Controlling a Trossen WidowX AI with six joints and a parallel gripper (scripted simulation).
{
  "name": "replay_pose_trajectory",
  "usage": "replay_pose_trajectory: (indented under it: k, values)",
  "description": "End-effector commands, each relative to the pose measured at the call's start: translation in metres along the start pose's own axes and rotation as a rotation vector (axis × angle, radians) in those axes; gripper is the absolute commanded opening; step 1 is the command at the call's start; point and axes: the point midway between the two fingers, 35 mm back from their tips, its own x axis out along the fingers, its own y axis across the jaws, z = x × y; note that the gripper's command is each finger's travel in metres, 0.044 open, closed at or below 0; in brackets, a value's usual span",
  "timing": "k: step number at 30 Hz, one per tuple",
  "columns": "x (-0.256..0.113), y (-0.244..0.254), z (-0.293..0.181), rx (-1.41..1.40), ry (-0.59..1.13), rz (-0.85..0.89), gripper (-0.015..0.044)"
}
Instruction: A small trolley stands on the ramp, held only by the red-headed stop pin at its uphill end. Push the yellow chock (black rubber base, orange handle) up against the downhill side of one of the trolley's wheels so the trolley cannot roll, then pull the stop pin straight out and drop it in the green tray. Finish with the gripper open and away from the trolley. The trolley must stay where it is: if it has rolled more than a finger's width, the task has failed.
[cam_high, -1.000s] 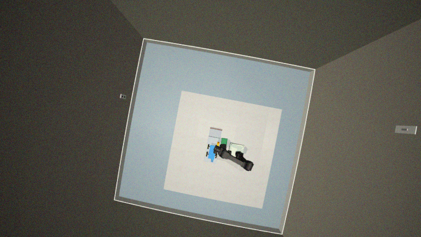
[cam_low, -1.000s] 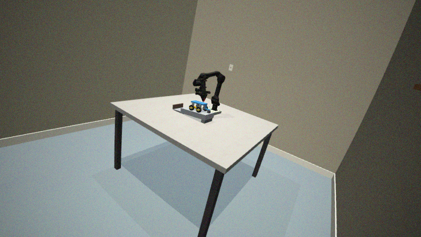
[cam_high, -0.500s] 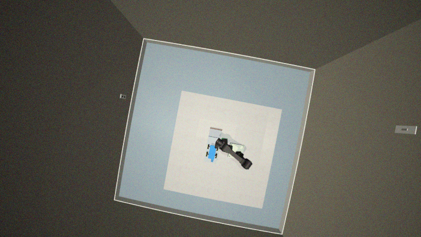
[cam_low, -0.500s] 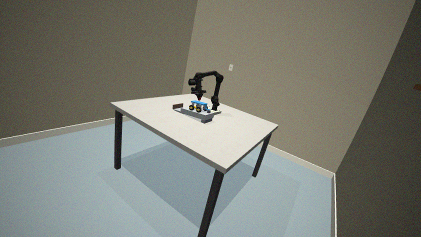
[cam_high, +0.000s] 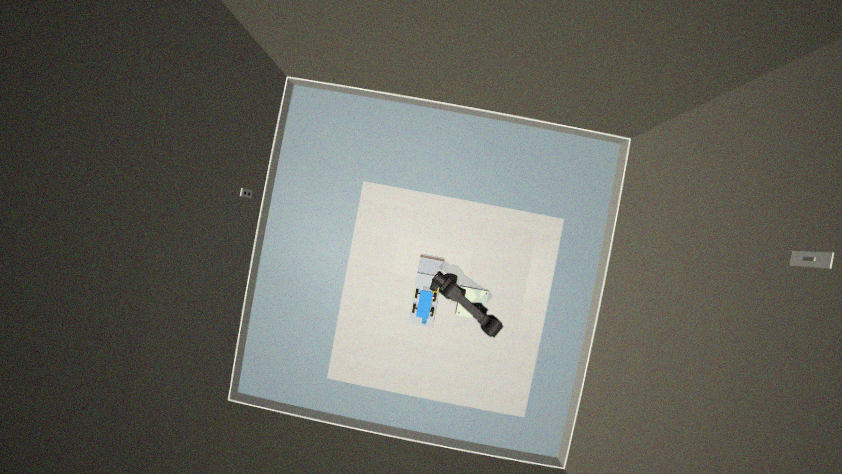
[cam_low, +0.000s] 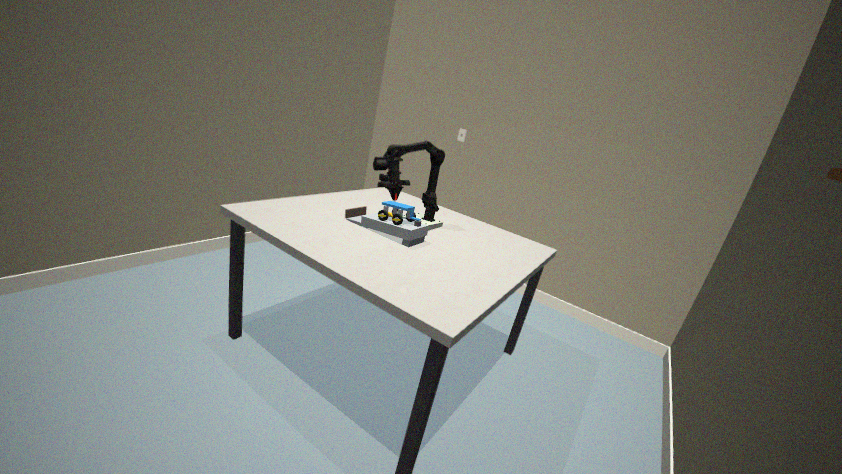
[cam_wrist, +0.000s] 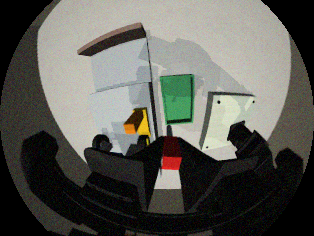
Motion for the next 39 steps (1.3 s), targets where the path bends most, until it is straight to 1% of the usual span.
replay_pose_trajectory:
  k: [1,23,39]
  values:
    - [-0.0009,-0.0011,-0.0015,0.117,-0.026,0.014,0.0]
    - [0.0002,-0.0019,-0.0059,0.774,-0.132,0.084,0.0]
    - [0.0002,-0.0016,-0.009,1.254,-0.188,0.179,0.0]
